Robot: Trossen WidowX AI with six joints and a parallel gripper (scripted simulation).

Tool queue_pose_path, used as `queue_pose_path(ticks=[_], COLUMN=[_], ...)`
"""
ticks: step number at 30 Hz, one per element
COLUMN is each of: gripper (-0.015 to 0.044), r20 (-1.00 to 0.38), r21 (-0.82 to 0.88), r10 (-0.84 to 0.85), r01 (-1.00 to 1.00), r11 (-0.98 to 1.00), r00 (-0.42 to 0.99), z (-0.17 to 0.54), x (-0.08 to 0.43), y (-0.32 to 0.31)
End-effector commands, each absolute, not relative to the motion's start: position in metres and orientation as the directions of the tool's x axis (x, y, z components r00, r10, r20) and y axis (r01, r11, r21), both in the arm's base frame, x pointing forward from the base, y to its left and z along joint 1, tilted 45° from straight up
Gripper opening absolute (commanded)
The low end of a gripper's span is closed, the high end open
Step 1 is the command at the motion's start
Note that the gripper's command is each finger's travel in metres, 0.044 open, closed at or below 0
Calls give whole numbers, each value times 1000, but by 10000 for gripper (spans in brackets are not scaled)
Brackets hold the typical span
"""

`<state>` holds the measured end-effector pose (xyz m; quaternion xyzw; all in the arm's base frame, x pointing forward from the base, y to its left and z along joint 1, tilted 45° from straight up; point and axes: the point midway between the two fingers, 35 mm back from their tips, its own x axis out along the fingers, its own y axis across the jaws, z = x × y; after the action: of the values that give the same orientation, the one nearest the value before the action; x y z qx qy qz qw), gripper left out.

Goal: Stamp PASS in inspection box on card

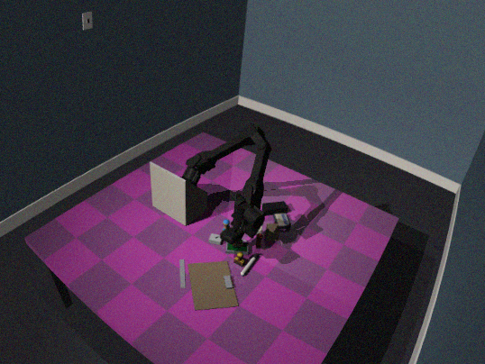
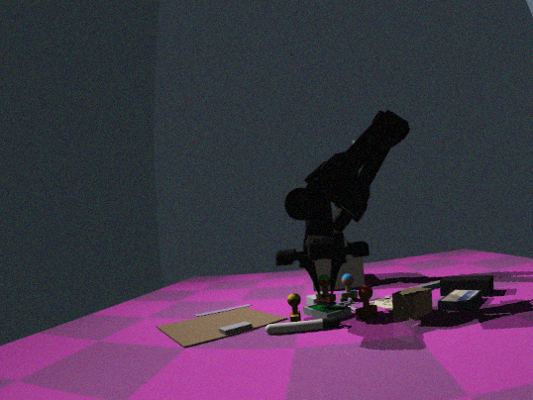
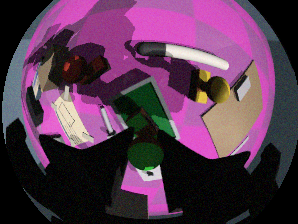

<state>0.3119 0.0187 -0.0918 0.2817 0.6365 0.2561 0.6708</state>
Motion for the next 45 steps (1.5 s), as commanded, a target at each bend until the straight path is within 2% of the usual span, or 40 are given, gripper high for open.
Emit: queue_pose_path(ticks=[1,28,45], gripper=[0,0,0], r20=[-712,-714,-719], r21=[701,700,694], r10=[699,698,693], r01=[11,11,-7], r11=[713,714,720], r00=[60,60,61], z=[-88,-58,7], x=[313,310,311], y=[14,-14,51])
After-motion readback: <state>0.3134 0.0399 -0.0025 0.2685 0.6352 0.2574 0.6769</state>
